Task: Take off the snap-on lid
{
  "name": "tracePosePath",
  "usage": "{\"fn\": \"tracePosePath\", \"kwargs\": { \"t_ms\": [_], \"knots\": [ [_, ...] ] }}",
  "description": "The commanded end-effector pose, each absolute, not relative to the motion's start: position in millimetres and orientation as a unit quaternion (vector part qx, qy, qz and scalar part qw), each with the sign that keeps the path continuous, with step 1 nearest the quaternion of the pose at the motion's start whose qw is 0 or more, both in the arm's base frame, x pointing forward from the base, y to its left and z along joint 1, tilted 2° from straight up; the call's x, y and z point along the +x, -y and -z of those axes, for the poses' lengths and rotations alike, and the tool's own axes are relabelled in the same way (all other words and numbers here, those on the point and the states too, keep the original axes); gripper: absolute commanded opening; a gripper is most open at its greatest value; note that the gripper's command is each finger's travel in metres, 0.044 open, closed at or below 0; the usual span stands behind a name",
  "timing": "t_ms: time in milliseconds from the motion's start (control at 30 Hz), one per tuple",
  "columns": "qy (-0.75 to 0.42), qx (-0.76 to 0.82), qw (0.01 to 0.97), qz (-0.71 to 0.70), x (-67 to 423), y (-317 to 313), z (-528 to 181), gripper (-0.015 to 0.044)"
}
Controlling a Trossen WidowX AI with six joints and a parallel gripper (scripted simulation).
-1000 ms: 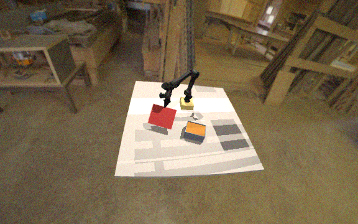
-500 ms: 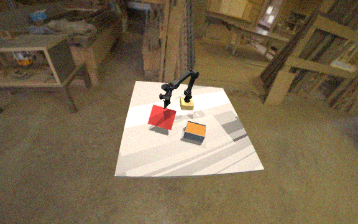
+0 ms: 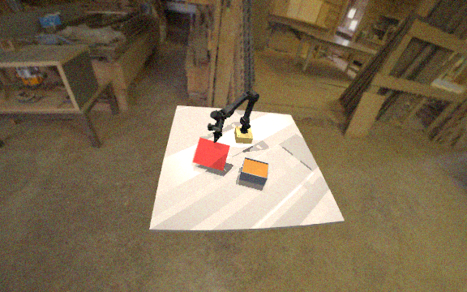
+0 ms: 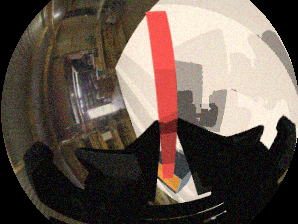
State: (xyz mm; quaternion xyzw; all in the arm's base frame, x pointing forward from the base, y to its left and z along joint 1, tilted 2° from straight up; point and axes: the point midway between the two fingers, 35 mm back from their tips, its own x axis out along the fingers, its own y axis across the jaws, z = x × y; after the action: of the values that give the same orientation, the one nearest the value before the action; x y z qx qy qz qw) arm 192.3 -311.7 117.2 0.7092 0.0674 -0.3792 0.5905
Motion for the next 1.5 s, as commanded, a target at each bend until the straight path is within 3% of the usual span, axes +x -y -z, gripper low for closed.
{"fn": "tracePosePath", "kwargs": {
  "t_ms": [0,1467],
  "knots": [
    [-0.066,0.711,0.589,0.379,193,313,-114,0.0],
    [-0.066,0.711,0.589,0.378,194,312,-79,0.0]
  ]
}}
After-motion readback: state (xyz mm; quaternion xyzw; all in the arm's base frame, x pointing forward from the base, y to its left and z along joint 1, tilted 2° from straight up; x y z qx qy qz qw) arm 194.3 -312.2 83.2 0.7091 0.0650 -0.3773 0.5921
